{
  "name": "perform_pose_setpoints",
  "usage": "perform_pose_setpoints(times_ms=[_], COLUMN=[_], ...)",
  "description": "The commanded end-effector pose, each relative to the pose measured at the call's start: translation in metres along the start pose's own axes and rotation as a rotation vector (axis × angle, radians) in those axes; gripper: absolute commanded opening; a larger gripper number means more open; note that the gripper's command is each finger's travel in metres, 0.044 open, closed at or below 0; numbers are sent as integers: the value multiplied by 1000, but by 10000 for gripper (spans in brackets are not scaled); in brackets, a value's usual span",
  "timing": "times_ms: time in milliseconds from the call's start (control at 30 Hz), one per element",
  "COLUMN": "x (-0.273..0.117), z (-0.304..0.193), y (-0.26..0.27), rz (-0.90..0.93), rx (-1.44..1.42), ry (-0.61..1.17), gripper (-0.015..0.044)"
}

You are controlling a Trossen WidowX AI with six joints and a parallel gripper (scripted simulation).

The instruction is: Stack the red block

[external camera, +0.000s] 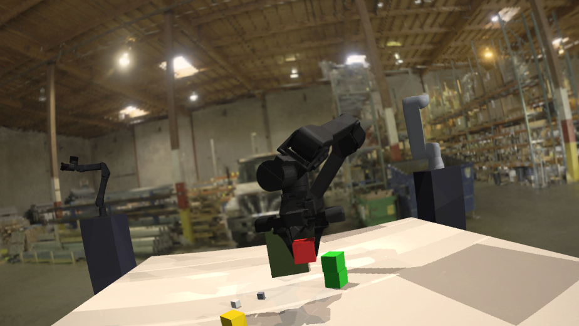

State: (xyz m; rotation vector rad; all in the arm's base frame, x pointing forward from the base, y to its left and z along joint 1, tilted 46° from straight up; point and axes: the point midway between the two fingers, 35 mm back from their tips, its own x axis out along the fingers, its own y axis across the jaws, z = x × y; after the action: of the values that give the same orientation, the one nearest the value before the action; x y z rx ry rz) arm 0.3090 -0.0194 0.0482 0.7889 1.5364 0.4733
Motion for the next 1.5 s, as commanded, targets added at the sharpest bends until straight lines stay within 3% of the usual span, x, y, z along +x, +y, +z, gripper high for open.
perform_pose_setpoints(times_ms=[0, 1167, 1467], x=[-1, -5, 3], z=[0, -116, -118], y=[0, 54, 54], rz=[-1, -4, -4], rx=[-1, -4, -3], ry=[0, 6, 6], gripper=[0, 0, 0])
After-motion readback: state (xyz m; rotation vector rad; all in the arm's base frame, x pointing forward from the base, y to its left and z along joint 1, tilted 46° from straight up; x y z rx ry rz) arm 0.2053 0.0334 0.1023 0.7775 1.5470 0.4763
